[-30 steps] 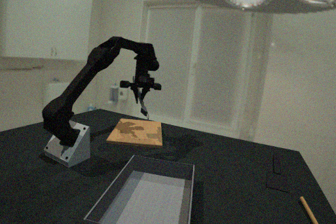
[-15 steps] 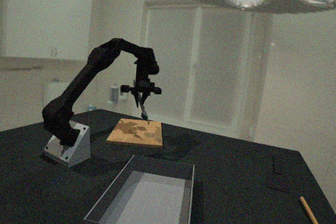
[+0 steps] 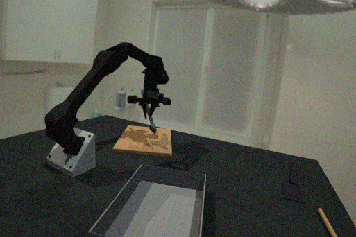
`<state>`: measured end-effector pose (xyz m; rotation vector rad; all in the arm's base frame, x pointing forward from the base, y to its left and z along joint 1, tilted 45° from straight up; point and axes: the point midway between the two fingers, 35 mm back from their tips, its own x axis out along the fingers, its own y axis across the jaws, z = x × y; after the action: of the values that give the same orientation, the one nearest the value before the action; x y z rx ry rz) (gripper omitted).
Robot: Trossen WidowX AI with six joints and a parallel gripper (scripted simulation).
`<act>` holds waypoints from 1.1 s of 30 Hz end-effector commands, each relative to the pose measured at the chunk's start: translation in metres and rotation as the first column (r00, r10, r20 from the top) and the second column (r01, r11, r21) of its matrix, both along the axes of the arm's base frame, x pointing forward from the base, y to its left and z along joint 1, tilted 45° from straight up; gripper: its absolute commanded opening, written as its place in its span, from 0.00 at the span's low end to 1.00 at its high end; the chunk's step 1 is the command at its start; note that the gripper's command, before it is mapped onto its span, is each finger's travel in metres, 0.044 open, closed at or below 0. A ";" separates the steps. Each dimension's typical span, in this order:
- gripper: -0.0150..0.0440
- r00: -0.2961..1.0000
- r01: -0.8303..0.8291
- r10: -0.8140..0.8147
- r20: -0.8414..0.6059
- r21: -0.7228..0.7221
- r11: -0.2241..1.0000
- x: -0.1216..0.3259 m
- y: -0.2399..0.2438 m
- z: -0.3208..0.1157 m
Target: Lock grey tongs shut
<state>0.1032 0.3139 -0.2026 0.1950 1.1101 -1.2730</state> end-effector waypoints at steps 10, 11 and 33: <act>0.00 1.000 -0.005 0.005 -0.001 -0.006 1.000 -0.002 -0.016 -0.016; 0.00 1.000 -0.005 0.005 -0.001 -0.006 1.000 -0.002 -0.017 -0.017; 0.00 1.000 -0.005 0.005 0.000 -0.007 1.000 -0.008 -0.044 -0.040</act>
<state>0.0964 0.2758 -0.2403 0.1958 1.1097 -1.2720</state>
